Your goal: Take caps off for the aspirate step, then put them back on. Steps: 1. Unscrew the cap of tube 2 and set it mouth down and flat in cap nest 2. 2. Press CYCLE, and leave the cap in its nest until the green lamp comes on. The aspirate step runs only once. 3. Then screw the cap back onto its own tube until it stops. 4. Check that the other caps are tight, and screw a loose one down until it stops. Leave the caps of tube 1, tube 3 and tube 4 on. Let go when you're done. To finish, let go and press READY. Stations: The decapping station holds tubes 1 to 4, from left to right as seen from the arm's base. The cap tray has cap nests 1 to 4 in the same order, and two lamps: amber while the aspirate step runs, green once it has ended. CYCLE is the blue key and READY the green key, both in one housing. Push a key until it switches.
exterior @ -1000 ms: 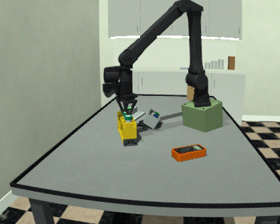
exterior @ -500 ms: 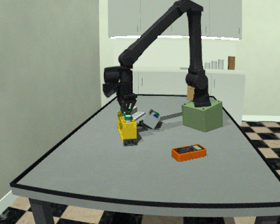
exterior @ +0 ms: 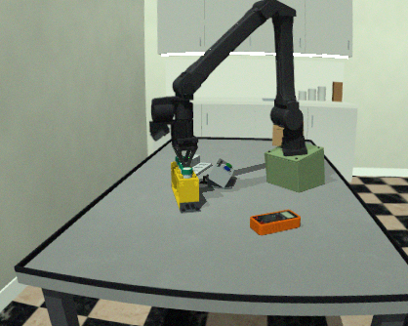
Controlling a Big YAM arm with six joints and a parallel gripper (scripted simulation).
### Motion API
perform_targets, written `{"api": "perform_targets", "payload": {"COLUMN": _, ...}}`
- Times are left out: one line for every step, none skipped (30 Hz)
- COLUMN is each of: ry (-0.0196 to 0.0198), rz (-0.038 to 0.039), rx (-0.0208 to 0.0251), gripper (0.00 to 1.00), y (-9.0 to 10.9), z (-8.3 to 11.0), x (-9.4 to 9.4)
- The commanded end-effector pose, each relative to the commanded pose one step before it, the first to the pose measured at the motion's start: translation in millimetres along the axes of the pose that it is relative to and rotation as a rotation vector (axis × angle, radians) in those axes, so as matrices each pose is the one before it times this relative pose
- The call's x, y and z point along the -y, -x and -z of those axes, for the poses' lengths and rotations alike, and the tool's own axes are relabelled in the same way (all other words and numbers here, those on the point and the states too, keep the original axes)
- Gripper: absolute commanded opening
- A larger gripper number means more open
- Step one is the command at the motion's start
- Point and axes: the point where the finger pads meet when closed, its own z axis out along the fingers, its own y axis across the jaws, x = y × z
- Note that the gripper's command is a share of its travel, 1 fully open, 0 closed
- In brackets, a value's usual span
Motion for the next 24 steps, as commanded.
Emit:
{"api": "perform_targets", "payload": {"ry": 0.00088, "rz": -0.04328, "rx": 0.02306, "gripper": 0.00, "y": 10.93, "z": 5.72, "x": -0.75}}
{"api": "perform_targets", "payload": {"ry": 0.00000, "rz": 0.00000, "rx": 0.00000, "gripper": 0.49, "y": 0.00, "z": 0.00, "x": 0.00}}
{"api": "perform_targets", "payload": {"ry": 0.00000, "rz": 0.00000, "rx": 0.00000, "gripper": 0.49, "y": 0.00, "z": 0.00, "x": 0.00}}
{"api": "perform_targets", "payload": {"ry": 0.00000, "rz": 0.00000, "rx": 0.00000, "gripper": 0.49, "y": 0.00, "z": 0.00, "x": 0.00}}
{"api": "perform_targets", "payload": {"ry": 0.00000, "rz": 0.00000, "rx": 0.00000, "gripper": 0.49, "y": 0.00, "z": 0.00, "x": 0.00}}
{"api": "perform_targets", "payload": {"ry": 0.00000, "rz": 0.00000, "rx": 0.00000, "gripper": 0.49, "y": 0.00, "z": 0.00, "x": 0.00}}
{"api": "perform_targets", "payload": {"ry": 0.00000, "rz": 0.00000, "rx": 0.00000, "gripper": 0.49, "y": 0.00, "z": 0.00, "x": 0.00}}
{"api": "perform_targets", "payload": {"ry": 0.00000, "rz": 0.00000, "rx": 0.00000, "gripper": 0.49, "y": 0.00, "z": 0.00, "x": 0.00}}
{"api": "perform_targets", "payload": {"ry": 0.00000, "rz": 0.00000, "rx": 0.00000, "gripper": 0.49, "y": 0.00, "z": 0.00, "x": 0.00}}
{"api": "perform_targets", "payload": {"ry": -0.00003, "rz": 0.00004, "rx": 0.00001, "gripper": 0.49, "y": 0.00, "z": 0.05, "x": 0.08}}
{"api": "perform_targets", "payload": {"ry": 0.00000, "rz": 0.00000, "rx": 0.00000, "gripper": 0.49, "y": 0.00, "z": 0.00, "x": -0.01}}
{"api": "perform_targets", "payload": {"ry": 0.00000, "rz": 0.00000, "rx": 0.00000, "gripper": 0.49, "y": 0.00, "z": 0.00, "x": 0.00}}
{"api": "perform_targets", "payload": {"ry": 0.00000, "rz": 0.00000, "rx": 0.00000, "gripper": 0.49, "y": 0.00, "z": 0.00, "x": 0.00}}
{"api": "perform_targets", "payload": {"ry": 0.00000, "rz": 0.00000, "rx": 0.00000, "gripper": 0.49, "y": 0.00, "z": 0.00, "x": 0.00}}
{"api": "perform_targets", "payload": {"ry": -0.00299, "rz": 0.05118, "rx": -0.03374, "gripper": 0.49, "y": -12.67, "z": -13.02, "x": 1.17}}
{"api": "perform_targets", "payload": {"ry": 0.00001, "rz": 0.04007, "rx": 0.00000, "gripper": 0.49, "y": 0.00, "z": 0.00, "x": -0.04}}
{"api": "perform_targets", "payload": {"ry": 0.00001, "rz": 0.04006, "rx": 0.00000, "gripper": 0.49, "y": 0.00, "z": 0.00, "x": -0.03}}
{"api": "perform_targets", "payload": {"ry": 0.00001, "rz": 0.04005, "rx": 0.00000, "gripper": 0.49, "y": 0.00, "z": 0.00, "x": -0.03}}
{"api": "perform_targets", "payload": {"ry": 0.00020, "rz": 0.04004, "rx": 0.00001, "gripper": 0.49, "y": 0.00, "z": 0.00, "x": -0.05}}
{"api": "perform_targets", "payload": {"ry": 0.00030, "rz": 0.04003, "rx": 0.00003, "gripper": 0.49, "y": 0.00, "z": 0.00, "x": -0.07}}
{"api": "perform_targets", "payload": {"ry": 0.00029, "rz": 0.04003, "rx": 0.00004, "gripper": 0.49, "y": 0.00, "z": 0.00, "x": -0.06}}
{"api": "perform_targets", "payload": {"ry": 0.00025, "rz": 0.04002, "rx": 0.00004, "gripper": 0.49, "y": 0.00, "z": 0.00, "x": -0.05}}
{"api": "perform_targets", "payload": {"ry": 0.00000, "rz": 0.00000, "rx": 0.00000, "gripper": 0.49, "y": 0.00, "z": 0.00, "x": 0.00}}
{"api": "perform_targets", "payload": {"ry": 0.00000, "rz": 0.00000, "rx": 0.00000, "gripper": 0.49, "y": 0.00, "z": 0.00, "x": 0.00}}
